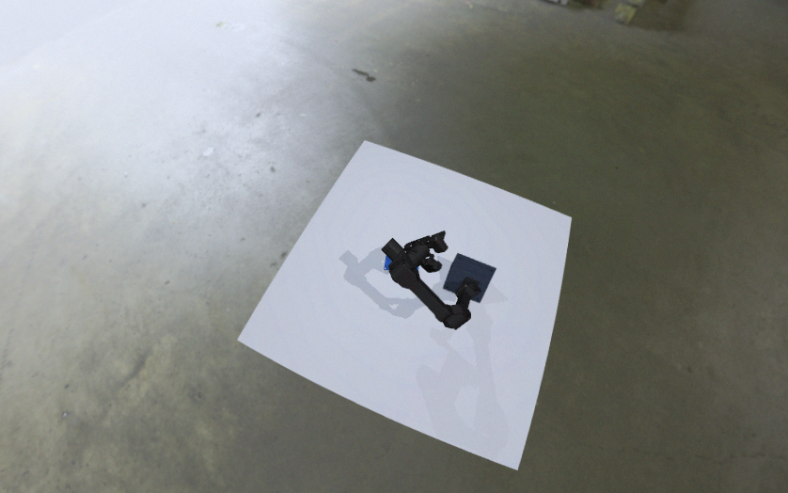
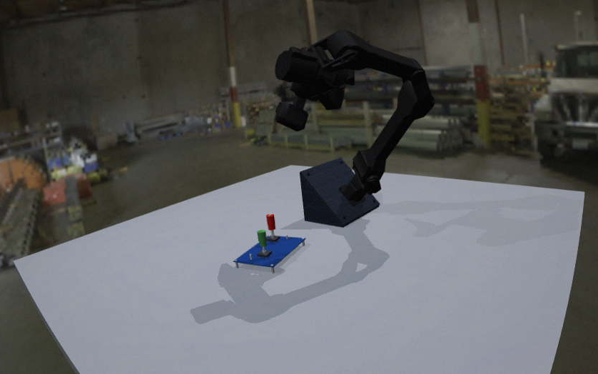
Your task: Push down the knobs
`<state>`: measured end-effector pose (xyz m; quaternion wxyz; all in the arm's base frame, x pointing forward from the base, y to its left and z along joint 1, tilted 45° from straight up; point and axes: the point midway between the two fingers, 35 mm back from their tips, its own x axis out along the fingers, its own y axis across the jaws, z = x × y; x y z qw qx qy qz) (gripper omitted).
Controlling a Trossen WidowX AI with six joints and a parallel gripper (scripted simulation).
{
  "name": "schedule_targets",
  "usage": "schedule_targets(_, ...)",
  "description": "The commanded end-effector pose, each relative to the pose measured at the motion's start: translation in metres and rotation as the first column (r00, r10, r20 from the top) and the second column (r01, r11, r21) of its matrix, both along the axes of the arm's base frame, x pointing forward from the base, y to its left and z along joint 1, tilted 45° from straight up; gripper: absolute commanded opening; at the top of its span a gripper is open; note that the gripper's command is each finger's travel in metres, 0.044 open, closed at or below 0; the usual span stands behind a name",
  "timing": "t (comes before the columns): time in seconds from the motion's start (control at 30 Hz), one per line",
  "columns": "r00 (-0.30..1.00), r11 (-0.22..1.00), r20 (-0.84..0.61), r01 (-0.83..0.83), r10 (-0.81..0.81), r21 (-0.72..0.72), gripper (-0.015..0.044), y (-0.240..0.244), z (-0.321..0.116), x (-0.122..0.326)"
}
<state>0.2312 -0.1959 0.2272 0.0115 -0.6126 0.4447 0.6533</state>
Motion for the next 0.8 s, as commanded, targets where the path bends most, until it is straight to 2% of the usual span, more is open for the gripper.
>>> schedule_targets(0.0,1.000,1.000,0.002,0.004,-0.004,0.002,0.0374,0.000,-0.001,0.000)
schedule_targets(0.47,0.941,0.934,0.108,0.296,-0.321,0.202,0.0006,0.018,-0.050,0.013)
schedule_targets(0.77,0.831,0.807,0.103,0.490,-0.547,0.331,0.0000,0.033,-0.079,0.021)
